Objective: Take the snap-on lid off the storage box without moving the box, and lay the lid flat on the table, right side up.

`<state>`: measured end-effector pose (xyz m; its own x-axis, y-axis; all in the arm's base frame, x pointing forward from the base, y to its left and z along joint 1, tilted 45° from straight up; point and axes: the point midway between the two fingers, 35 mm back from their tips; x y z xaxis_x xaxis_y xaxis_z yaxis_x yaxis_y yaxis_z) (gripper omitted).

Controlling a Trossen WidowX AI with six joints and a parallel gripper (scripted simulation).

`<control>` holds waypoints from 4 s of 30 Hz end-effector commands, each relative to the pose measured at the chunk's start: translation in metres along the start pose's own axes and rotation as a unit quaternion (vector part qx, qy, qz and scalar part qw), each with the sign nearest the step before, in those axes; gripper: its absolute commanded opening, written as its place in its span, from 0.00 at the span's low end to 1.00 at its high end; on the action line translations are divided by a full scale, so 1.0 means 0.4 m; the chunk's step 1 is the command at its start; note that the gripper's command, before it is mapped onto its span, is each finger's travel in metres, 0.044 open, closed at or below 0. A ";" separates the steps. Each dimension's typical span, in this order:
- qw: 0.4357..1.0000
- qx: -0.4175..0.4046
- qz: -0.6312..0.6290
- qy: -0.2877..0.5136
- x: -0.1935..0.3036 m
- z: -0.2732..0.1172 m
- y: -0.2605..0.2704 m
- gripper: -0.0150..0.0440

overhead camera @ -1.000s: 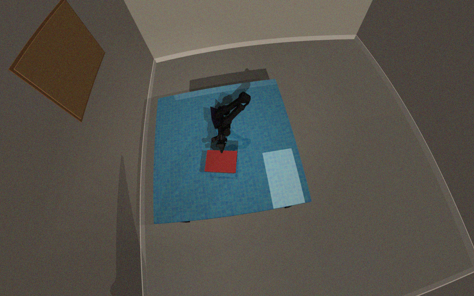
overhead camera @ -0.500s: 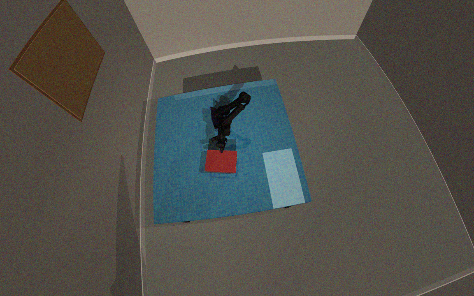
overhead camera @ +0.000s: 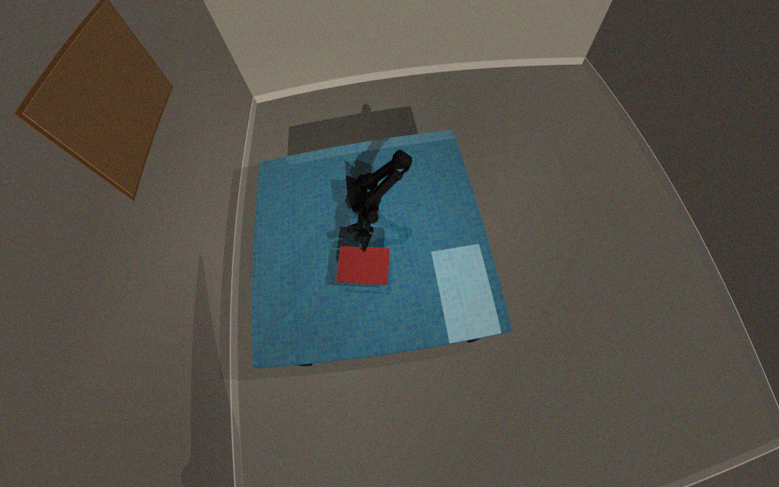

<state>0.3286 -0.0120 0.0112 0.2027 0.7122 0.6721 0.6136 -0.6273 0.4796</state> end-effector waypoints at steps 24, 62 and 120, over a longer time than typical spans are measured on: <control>1.000 -0.002 -0.002 0.000 -0.002 -0.013 0.014 0.25; 1.000 -0.003 0.000 0.000 -0.003 -0.014 0.022 0.25; 1.000 -0.003 0.000 0.000 -0.004 -0.005 0.030 0.25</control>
<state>0.3335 -0.0211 0.0174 0.1991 0.7133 0.6720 0.6105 -0.6267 0.4843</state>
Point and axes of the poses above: the point midway between the two fingers, 35 mm back from their tips, its own z axis out along the fingers, its own y axis across the jaws, x = y × z, and after that the axes turned 2 degrees about -z, right-handed
